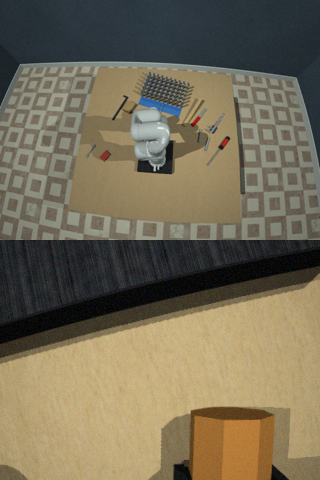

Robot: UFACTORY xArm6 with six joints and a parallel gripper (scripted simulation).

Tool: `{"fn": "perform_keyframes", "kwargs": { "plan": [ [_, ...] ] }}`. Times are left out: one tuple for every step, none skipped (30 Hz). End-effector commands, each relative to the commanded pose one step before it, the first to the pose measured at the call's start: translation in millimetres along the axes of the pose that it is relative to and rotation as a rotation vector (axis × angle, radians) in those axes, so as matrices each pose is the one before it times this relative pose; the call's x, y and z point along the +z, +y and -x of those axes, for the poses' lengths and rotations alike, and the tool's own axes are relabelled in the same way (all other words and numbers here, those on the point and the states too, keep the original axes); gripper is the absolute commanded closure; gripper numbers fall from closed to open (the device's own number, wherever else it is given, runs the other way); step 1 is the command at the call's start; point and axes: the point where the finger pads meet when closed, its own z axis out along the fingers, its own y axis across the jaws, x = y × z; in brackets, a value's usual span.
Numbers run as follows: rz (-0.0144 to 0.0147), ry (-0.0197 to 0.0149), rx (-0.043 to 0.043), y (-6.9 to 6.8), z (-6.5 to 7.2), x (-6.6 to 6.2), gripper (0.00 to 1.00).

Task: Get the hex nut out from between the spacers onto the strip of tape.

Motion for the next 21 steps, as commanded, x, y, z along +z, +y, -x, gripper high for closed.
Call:
{"fn": "perform_keyframes", "kwargs": {
  "plan": [
    [0.00127,-0.00273,-0.00003,0.53,1.16,-0.2,1.0],
    [0.0,0.0,0.0,0.0,0.0,0.0,1.0],
    [0.0,0.0,0.0,0.0,0.0,0.0,1.0],
    [0.0,0.0,0.0,0.0,0.0,0.0,0.35],
    [0.0,0.0,0.0,0.0,0.0,0.0,0.35],
    [0.0,0.0,0.0,0.0,0.0,0.0,0.35],
    [0.0,0.0,0.0,0.0,0.0,0.0,0.35],
    [0.0,0.0,0.0,0.0,0.0,0.0,0.35],
    [0.0,0.0,0.0,0.0,0.0,0.0,0.35],
    [0.0,0.0,0.0,0.0,0.0,0.0,0.35],
    [0.0,0.0,0.0,0.0,0.0,0.0,0.35],
    [0.0,0.0,0.0,0.0,0.0,0.0,0.35],
    [0.0,0.0,0.0,0.0,0.0,0.0,0.35],
    [0.0,0.0,0.0,0.0,0.0,0.0,0.35],
    [0.0,0.0,0.0,0.0,0.0,0.0,0.35],
    [0.0,0.0,0.0,0.0,0.0,0.0,0.35],
    [0.0,0.0,0.0,0.0,0.0,0.0,0.35],
    [0.0,0.0,0.0,0.0,0.0,0.0,0.35],
    [0.0,0.0,0.0,0.0,0.0,0.0,0.35],
    [0.0,0.0,0.0,0.0,0.0,0.0,0.35],
    [0.0,0.0,0.0,0.0,0.0,0.0,0.35]
  ]
}}
